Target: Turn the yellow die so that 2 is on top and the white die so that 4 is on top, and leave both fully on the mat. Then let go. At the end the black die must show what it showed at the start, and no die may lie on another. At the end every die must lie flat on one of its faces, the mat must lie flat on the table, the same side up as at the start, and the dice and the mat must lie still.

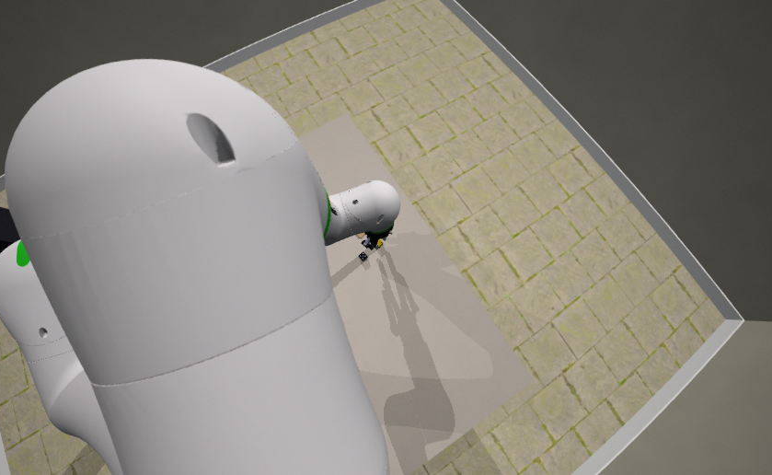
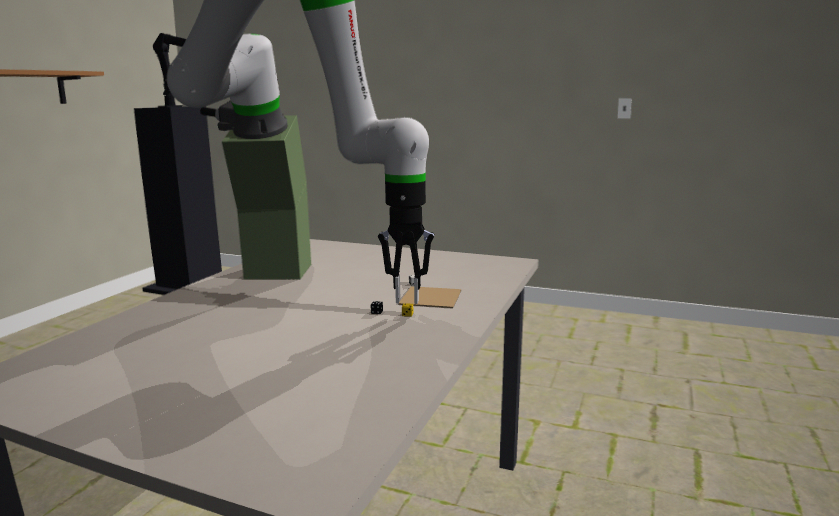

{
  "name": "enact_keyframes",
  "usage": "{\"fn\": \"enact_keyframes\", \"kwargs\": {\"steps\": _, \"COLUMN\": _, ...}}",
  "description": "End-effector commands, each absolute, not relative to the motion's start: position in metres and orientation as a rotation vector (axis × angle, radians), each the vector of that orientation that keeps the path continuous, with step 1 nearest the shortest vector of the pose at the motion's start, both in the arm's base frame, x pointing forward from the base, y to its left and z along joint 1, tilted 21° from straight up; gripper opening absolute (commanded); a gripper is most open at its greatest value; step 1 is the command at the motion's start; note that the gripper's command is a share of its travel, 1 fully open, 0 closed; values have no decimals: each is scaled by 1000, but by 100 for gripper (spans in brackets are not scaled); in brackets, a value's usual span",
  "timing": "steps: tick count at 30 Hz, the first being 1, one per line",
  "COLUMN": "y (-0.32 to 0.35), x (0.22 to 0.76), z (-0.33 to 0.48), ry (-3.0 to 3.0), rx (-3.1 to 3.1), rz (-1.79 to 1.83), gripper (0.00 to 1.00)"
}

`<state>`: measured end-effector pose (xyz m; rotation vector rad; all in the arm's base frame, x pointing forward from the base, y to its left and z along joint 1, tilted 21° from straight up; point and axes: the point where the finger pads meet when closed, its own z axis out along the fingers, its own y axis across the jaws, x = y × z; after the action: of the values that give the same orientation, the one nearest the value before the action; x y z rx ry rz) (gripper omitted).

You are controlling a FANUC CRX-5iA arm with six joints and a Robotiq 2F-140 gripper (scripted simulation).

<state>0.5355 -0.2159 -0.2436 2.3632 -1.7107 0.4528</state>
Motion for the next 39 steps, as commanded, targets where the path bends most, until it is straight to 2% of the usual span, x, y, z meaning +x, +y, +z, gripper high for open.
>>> {"fn": "enact_keyframes", "kwargs": {"steps": 1, "y": -216, "x": 536, "z": -244, "ry": -1711, "rx": 2363, "rz": 453, "gripper": 25}}
{"fn": "enact_keyframes", "kwargs": {"steps": 39, "y": -226, "x": 540, "z": -273, "ry": -1711, "rx": 2363, "rz": 453, "gripper": 25}}
